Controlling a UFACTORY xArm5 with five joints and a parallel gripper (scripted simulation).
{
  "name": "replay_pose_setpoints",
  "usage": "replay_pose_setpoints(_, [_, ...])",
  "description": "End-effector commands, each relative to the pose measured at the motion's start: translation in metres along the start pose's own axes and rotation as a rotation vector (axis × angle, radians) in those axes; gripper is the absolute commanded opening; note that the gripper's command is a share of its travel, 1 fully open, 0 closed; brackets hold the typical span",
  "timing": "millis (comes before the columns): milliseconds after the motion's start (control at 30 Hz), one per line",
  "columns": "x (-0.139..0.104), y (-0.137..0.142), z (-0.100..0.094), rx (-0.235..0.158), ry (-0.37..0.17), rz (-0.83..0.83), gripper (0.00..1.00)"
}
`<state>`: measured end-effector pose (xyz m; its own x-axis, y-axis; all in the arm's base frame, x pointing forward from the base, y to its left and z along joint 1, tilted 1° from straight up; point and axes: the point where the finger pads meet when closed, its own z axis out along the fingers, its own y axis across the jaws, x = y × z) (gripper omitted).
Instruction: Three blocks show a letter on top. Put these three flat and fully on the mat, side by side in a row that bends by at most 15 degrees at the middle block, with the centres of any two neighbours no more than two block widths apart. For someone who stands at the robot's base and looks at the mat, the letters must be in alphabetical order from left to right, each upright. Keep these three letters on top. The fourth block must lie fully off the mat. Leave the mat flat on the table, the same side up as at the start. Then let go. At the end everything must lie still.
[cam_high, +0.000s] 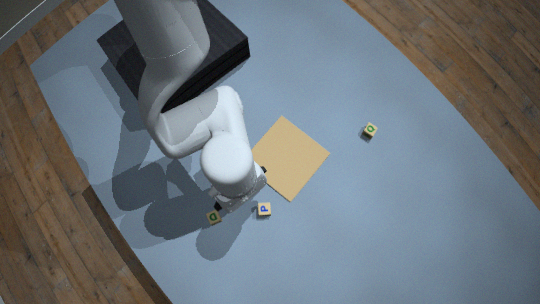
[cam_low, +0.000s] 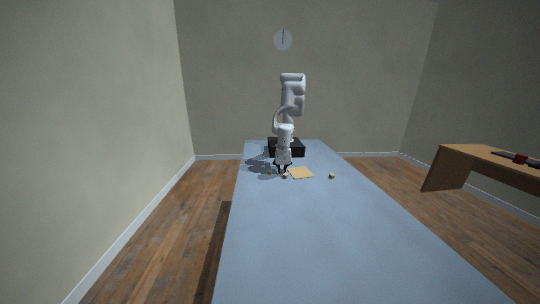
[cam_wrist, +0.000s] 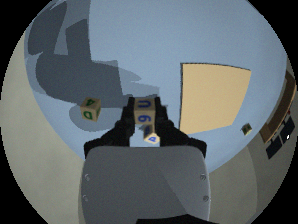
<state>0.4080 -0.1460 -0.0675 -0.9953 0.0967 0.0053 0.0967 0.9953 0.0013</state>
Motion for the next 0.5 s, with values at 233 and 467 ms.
replay_pose_setpoints(233, [-0.0012,-0.0003,0.0016,0.001,-0.003,0.000,0.21])
replay_pose_setpoints(467, [-0.0012,-0.0003,0.0019,0.001,-0.003,0.000,0.21])
